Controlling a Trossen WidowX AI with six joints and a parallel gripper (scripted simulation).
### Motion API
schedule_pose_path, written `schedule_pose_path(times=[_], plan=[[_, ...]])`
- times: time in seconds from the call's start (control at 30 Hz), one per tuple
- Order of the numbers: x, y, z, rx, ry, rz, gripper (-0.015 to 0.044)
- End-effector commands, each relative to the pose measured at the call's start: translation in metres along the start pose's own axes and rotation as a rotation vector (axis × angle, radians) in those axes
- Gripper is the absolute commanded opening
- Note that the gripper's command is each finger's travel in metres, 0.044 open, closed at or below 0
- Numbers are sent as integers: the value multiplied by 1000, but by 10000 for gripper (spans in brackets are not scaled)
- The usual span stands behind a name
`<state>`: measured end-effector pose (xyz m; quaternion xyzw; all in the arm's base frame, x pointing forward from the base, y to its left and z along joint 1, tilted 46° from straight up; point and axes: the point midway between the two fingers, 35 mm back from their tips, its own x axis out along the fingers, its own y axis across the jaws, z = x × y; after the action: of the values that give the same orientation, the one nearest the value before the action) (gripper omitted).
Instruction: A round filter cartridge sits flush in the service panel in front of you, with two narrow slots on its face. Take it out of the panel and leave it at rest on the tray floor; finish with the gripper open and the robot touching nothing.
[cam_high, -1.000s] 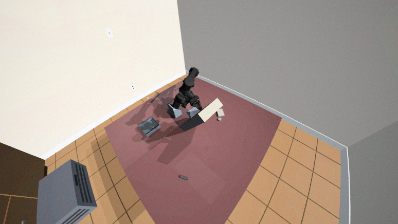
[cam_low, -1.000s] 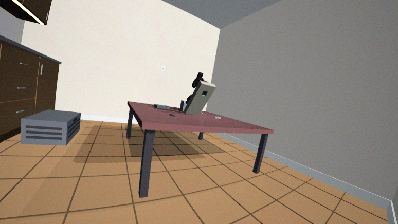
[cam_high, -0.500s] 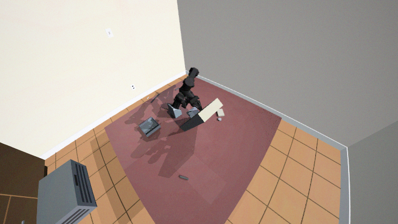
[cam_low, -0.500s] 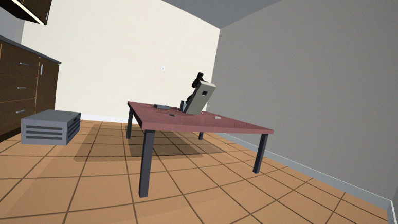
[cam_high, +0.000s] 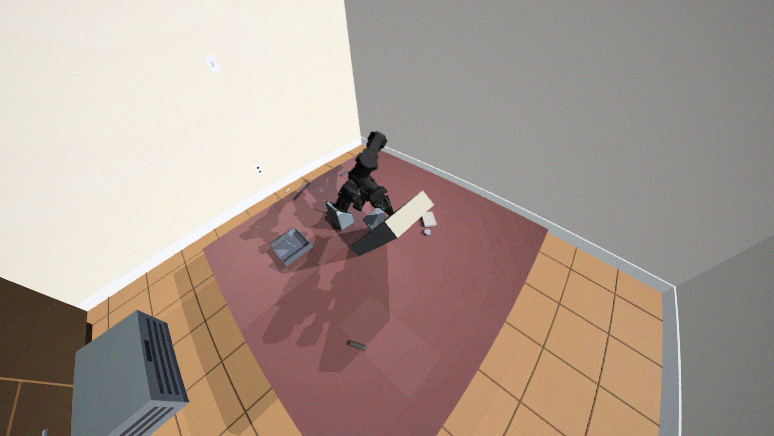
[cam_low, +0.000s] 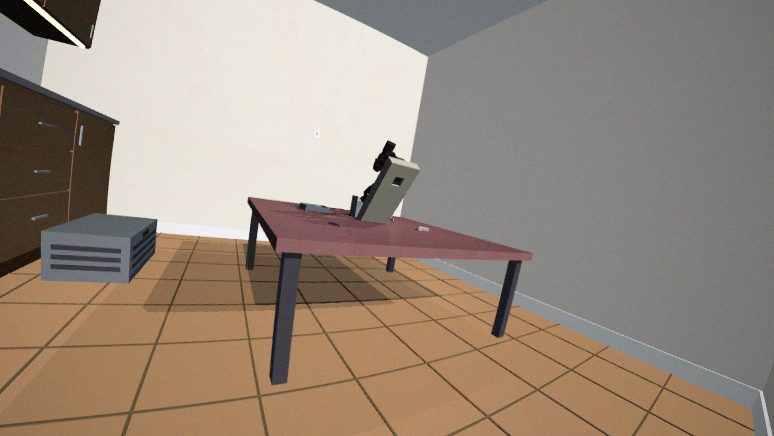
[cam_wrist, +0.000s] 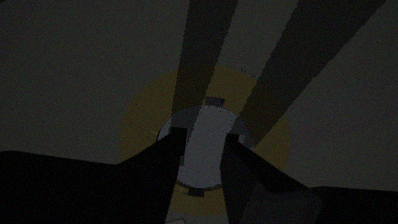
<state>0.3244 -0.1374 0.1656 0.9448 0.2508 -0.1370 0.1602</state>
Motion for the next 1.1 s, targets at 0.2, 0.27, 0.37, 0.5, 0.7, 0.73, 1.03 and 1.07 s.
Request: schedule_pose_path(times=[0.2, 0.27, 0.37, 0.5, 0.7, 0.73, 1.03, 1.07], plan=[[0, 0, 0, 0, 0, 0, 71], [0, 0, 0, 0, 0, 0, 58], [0, 0, 0, 0, 0, 0, 38], [0, 0, 0, -4, 0, 0, 0], [7, -1, 0, -170, -7, -8, 0], [7, -1, 0, -204, -7, -9, 0], [9, -2, 0, -516, -7, -12, 0], [9, -2, 0, -550, -7, -12, 0]])
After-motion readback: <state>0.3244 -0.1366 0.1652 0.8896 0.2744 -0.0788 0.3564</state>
